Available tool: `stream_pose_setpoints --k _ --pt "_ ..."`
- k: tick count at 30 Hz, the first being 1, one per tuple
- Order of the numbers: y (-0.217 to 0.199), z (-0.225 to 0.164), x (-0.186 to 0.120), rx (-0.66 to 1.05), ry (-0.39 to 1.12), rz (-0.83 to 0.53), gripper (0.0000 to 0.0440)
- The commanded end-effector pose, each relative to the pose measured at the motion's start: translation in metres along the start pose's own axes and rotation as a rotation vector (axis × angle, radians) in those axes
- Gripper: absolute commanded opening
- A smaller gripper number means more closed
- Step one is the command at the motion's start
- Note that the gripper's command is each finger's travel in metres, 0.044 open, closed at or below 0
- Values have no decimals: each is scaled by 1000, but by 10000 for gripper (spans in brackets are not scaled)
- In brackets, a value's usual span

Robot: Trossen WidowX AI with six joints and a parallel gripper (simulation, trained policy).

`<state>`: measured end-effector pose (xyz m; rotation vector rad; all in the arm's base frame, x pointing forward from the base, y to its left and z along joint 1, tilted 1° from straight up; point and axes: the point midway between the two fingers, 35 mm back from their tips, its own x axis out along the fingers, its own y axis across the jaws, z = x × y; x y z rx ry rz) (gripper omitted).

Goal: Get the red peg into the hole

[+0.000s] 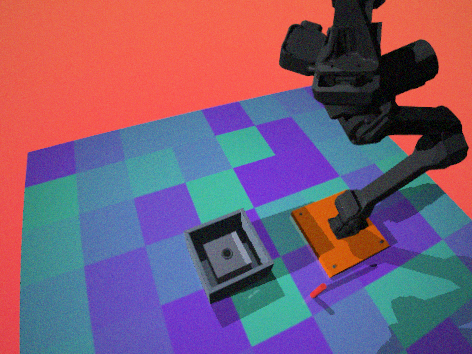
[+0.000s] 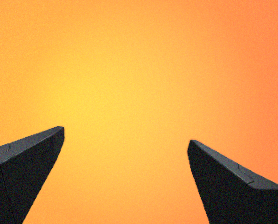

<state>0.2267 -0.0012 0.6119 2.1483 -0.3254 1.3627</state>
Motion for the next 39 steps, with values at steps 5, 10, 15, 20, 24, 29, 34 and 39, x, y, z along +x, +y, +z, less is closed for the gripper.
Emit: stream_pose_setpoints --k 5,10,15,20,24,29,34,39 --pt "-17 10 -4 -40 -34 -58 440" --pt "-42 26 -12 -47 -101 -137 440" --pt "-79 48 -27 -33 -215 -259 440" --pt "-118 65 -49 -24 -325 -396 440" --pt "-147 76 -70 -25 -404 -513 440" --pt "-180 85 -101 -34 -491 -667 440" --pt "-208 89 -135 -49 -566 -827 440" --pt "-231 90 -171 -68 -630 -990 440"
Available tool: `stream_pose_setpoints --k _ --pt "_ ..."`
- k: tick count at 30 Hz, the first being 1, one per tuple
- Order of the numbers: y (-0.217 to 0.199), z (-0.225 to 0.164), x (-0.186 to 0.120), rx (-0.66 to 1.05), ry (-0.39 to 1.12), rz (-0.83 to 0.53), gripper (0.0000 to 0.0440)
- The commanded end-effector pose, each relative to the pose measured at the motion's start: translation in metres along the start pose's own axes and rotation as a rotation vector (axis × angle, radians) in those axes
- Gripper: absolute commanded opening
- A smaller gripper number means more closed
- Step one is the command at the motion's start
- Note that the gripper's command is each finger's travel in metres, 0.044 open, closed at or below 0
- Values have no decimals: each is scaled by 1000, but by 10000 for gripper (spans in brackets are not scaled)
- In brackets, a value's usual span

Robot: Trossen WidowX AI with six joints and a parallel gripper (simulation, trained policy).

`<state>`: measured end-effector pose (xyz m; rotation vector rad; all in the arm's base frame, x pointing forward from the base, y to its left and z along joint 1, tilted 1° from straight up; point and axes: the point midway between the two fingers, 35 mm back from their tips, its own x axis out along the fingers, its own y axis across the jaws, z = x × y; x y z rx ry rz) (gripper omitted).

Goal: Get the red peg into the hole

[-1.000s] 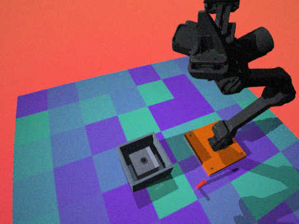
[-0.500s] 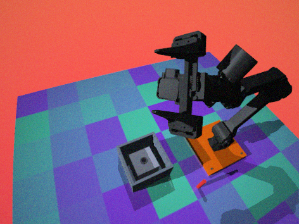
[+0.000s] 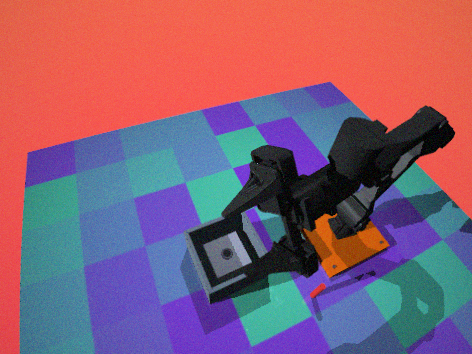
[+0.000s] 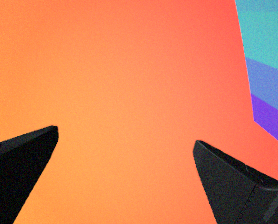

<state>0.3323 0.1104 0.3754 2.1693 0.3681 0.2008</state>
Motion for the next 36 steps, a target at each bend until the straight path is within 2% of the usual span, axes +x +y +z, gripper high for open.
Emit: stream_pose_setpoints --k 1,9,18,36 --pt "-30 9 -2 -29 -52 -109 440" --pt "-91 26 -16 -96 -155 -362 440" --pt "-149 44 -46 -187 -256 -647 440" --pt "-232 74 -122 -430 -374 -1187 440"
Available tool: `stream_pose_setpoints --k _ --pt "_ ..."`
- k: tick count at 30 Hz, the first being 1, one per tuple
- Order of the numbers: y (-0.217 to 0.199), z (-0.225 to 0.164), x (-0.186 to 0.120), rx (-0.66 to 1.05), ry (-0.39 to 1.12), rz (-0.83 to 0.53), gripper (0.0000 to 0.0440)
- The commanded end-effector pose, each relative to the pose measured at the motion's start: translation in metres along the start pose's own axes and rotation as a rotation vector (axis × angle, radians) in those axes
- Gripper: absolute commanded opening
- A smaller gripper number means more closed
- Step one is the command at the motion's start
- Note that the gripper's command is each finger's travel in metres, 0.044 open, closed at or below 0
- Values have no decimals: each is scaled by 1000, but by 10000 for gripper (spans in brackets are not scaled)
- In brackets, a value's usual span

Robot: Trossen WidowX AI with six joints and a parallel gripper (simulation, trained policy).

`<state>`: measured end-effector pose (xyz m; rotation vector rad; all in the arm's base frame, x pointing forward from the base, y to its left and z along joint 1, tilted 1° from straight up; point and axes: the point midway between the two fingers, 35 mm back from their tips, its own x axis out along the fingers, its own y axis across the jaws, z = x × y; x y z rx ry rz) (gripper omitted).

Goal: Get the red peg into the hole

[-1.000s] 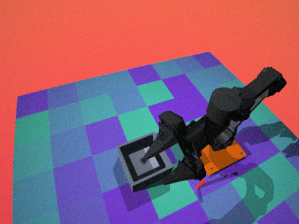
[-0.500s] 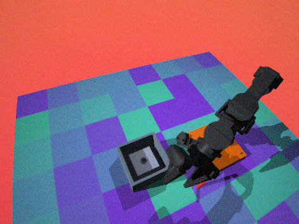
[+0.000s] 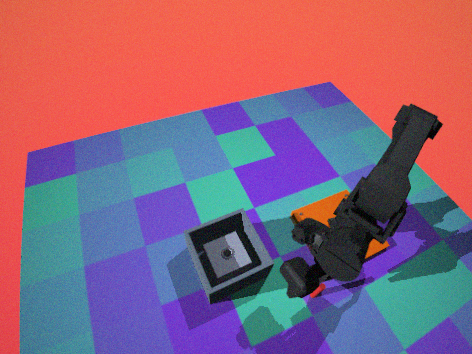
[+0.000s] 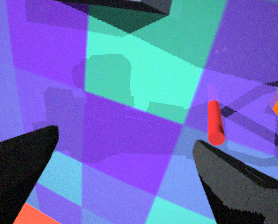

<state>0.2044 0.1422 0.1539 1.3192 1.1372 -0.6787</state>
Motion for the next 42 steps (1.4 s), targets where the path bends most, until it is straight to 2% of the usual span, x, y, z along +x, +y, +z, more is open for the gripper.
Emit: stream_pose_setpoints --k 1,9,20,23,39,40,42 --pt "-18 0 8 -56 -25 -83 440" --pt "-42 -2 29 -149 -31 -176 440" --pt "-69 -3 73 -196 -5 -202 438" --pt "-74 -4 81 -193 2 -207 422" --pt "-85 -4 86 -204 83 -283 15" --pt "-85 -3 86 -203 87 -286 0" --pt "-78 -3 82 -222 80 -263 0"
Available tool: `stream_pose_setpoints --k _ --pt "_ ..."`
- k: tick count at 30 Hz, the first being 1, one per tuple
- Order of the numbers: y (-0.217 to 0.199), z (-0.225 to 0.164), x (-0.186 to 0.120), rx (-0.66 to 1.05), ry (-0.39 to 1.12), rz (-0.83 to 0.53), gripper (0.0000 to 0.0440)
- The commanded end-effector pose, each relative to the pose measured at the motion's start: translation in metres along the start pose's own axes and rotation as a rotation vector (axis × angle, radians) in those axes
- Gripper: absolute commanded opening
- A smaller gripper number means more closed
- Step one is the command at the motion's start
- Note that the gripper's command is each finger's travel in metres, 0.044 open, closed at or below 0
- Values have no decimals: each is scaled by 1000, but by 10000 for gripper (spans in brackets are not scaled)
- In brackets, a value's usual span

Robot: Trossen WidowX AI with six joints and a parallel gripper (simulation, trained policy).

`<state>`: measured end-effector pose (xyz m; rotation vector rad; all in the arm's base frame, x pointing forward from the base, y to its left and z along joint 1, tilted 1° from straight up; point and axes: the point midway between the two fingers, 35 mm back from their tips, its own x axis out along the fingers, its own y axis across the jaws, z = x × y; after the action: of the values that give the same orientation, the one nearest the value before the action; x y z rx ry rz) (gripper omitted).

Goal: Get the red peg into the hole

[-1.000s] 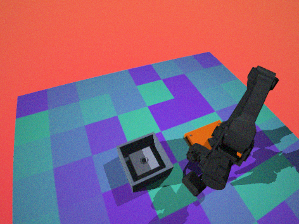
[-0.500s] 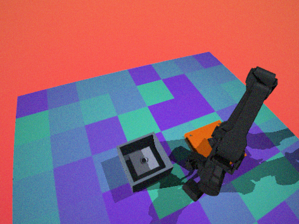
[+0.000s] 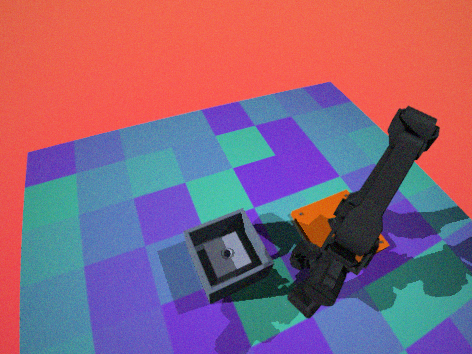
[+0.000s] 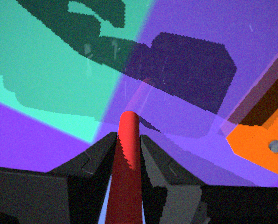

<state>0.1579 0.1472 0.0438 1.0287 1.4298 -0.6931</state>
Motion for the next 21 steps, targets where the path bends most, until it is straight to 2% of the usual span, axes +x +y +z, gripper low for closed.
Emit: stream_pose_setpoints --k 1,21 --pt "7 1 -8 -23 -6 24 0" --pt "53 34 -89 -159 -155 168 0"
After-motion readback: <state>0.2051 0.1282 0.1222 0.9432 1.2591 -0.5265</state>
